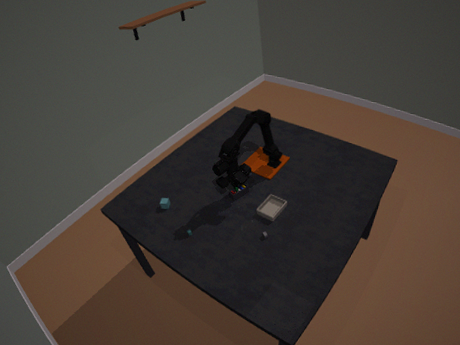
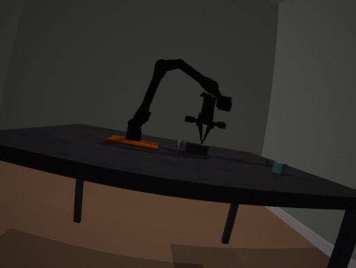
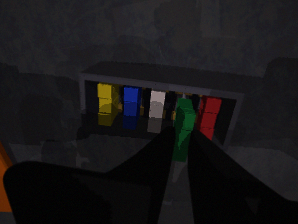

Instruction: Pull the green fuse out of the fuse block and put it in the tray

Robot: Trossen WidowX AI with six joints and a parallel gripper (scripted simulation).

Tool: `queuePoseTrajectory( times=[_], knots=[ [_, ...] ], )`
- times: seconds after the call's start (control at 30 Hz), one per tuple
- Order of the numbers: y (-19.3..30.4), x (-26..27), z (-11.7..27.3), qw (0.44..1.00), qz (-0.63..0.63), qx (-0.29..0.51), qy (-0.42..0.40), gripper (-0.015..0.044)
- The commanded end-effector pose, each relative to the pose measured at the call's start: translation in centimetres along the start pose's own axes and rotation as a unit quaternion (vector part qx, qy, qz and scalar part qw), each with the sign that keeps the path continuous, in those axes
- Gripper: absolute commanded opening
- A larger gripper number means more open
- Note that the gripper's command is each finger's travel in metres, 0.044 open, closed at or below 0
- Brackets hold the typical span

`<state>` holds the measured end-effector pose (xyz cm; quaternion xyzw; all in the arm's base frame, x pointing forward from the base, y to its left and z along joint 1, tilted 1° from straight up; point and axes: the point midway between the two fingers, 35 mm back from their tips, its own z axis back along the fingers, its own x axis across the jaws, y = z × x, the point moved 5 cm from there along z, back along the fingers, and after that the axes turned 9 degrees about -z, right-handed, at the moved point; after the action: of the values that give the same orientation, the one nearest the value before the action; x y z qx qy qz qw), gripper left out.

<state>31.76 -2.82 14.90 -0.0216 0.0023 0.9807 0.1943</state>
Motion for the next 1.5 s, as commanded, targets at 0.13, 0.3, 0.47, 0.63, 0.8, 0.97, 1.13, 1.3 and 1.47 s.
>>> queuePoseTrajectory(
  times=[0.13,0.3,0.47,0.63,0.8,0.97,1.13,1.3,1.47],
  knots=[
    [0.0,-0.1,0.6,1.000,0.000,-0.002,0.003,0.0000],
    [0.0,0.0,0.9,1.000,0.000,-0.002,0.003,0.0000],
    [0.0,0.0,1.1,1.000,0.000,-0.002,0.003,0.0000],
    [0.0,0.0,1.4,1.000,0.000,-0.003,0.003,0.0000],
    [0.0,0.0,2.1,1.000,0.000,-0.003,0.003,0.0000],
    [0.0,0.0,3.0,1.000,0.000,-0.003,0.003,0.0000],
    [0.0,0.0,3.4,1.000,0.000,-0.003,0.003,0.0000],
    [-0.8,0.1,3.4,1.000,0.000,-0.003,0.003,0.0000],
    [-3.6,0.7,3.4,1.000,0.000,-0.004,0.002,0.0000]
  ],
)
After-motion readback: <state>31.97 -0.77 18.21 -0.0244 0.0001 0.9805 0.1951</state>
